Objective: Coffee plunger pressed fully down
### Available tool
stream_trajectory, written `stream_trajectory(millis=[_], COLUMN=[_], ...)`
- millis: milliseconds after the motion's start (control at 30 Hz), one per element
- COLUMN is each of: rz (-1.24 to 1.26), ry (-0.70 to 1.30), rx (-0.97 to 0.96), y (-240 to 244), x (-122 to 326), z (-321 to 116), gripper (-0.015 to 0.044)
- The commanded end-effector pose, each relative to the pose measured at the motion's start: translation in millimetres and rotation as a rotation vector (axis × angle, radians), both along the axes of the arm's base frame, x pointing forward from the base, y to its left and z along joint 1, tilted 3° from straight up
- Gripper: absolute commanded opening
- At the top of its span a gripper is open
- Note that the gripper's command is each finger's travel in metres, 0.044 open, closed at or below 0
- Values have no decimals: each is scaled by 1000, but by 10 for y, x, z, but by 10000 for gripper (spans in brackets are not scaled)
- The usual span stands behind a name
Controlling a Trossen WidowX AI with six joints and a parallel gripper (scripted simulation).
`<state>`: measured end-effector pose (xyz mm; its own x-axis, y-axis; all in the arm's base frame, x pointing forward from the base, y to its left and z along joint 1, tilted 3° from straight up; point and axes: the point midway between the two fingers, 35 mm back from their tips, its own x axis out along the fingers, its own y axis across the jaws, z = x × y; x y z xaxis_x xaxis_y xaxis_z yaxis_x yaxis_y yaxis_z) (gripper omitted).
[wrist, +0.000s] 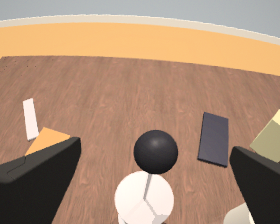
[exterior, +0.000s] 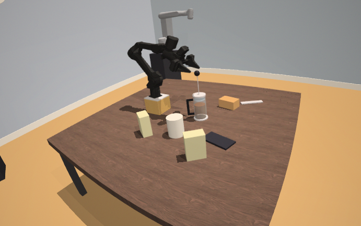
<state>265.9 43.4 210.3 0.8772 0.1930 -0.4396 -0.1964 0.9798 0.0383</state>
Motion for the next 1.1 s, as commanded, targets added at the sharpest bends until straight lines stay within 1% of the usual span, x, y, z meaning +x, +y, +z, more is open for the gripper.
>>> stream_trajectory(millis=[0, 333, 733, 800, 1067], rz=[-5, -5, -5, -5, -5], ry=[11, 10, 10, 10, 10], rx=[0, 0, 0, 0, 0], y=[5, 33, 33, 33, 33], x=[47, 159, 159, 159, 160], z=[-74, -143, -143, -143, -146], gripper=[440, 440, 125, 118, 118])
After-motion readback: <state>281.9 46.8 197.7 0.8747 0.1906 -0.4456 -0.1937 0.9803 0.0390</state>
